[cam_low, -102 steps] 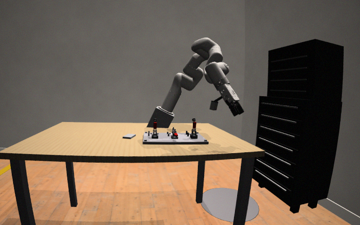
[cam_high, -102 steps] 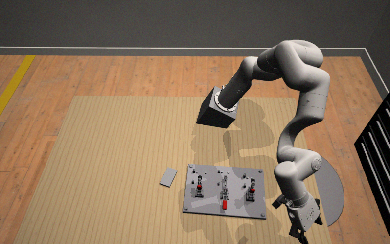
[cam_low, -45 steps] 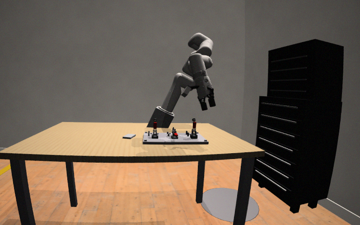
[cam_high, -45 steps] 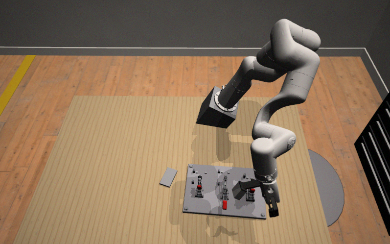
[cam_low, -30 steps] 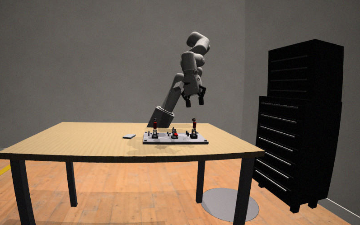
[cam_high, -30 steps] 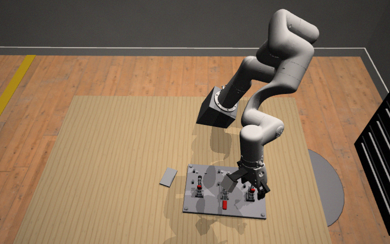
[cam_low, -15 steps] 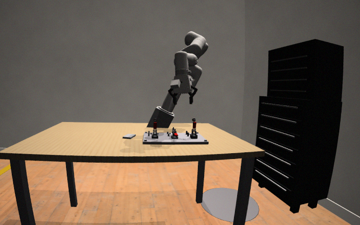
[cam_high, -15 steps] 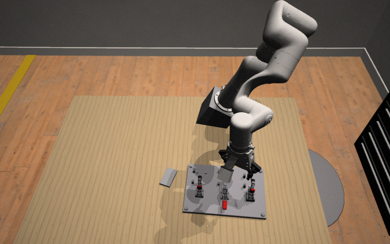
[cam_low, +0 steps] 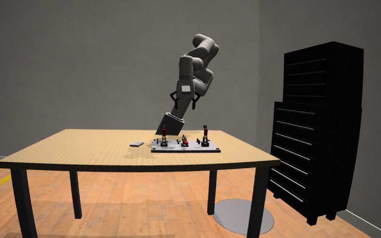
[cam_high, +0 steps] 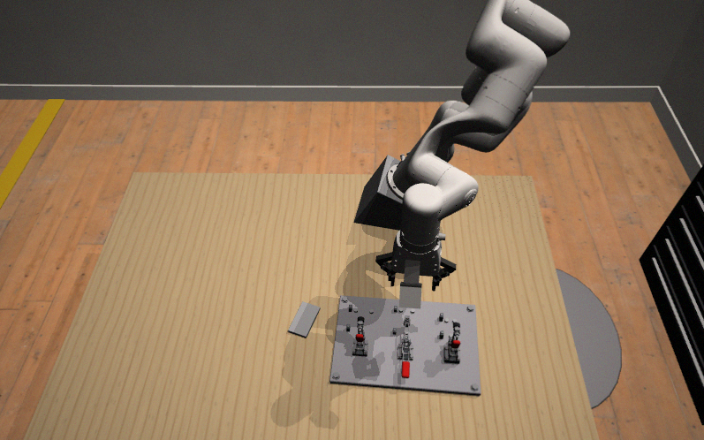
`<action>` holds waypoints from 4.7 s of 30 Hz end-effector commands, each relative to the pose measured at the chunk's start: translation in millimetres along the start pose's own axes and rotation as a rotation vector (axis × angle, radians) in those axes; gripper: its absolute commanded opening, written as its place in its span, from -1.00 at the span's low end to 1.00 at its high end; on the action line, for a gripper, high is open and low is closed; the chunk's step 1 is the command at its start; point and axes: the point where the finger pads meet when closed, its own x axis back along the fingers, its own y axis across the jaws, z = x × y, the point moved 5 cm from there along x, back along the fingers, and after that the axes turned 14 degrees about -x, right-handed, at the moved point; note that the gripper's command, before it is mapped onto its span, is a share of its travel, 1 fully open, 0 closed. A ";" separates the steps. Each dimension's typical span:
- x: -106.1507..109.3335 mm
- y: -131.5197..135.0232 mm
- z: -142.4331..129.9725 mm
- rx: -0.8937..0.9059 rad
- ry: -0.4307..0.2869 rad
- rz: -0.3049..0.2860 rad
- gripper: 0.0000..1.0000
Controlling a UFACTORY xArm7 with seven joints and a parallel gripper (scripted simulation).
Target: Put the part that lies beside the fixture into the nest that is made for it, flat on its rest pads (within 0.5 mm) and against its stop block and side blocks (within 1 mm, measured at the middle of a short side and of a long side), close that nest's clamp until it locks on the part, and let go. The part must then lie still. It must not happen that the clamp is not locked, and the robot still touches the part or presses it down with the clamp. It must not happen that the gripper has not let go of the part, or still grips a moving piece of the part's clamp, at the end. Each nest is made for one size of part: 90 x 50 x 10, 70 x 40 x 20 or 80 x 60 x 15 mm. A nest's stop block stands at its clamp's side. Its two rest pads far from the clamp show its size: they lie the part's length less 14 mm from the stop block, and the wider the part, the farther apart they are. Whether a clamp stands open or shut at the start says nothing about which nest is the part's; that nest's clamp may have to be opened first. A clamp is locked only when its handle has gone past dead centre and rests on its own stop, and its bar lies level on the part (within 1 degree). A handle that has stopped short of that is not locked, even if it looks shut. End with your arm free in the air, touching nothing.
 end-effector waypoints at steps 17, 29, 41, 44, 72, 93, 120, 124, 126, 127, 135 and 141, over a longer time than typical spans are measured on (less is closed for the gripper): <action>2.1 5.3 -4.9 0.050 0.002 -0.003 1.00; 2.1 5.3 -4.9 0.050 0.002 -0.003 -1.00; 2.1 5.3 -4.9 0.050 0.002 -0.003 -1.00; 2.1 5.3 -4.9 0.050 0.002 -0.003 -1.00; 2.1 5.3 -4.9 0.050 0.002 -0.003 1.00; 2.1 5.3 -4.9 0.050 0.002 -0.003 -0.05; 2.1 5.3 -4.9 0.050 0.002 -0.003 -0.05; 2.1 5.3 -4.9 0.050 0.002 -0.003 -0.05; 2.1 5.3 -4.9 0.050 0.002 -0.003 -0.05; 2.1 5.3 -4.9 0.050 0.002 -0.003 -0.05; 2.1 5.3 -4.9 0.050 0.002 -0.003 -0.05; 2.0 5.3 -4.9 0.050 0.003 -0.003 -0.05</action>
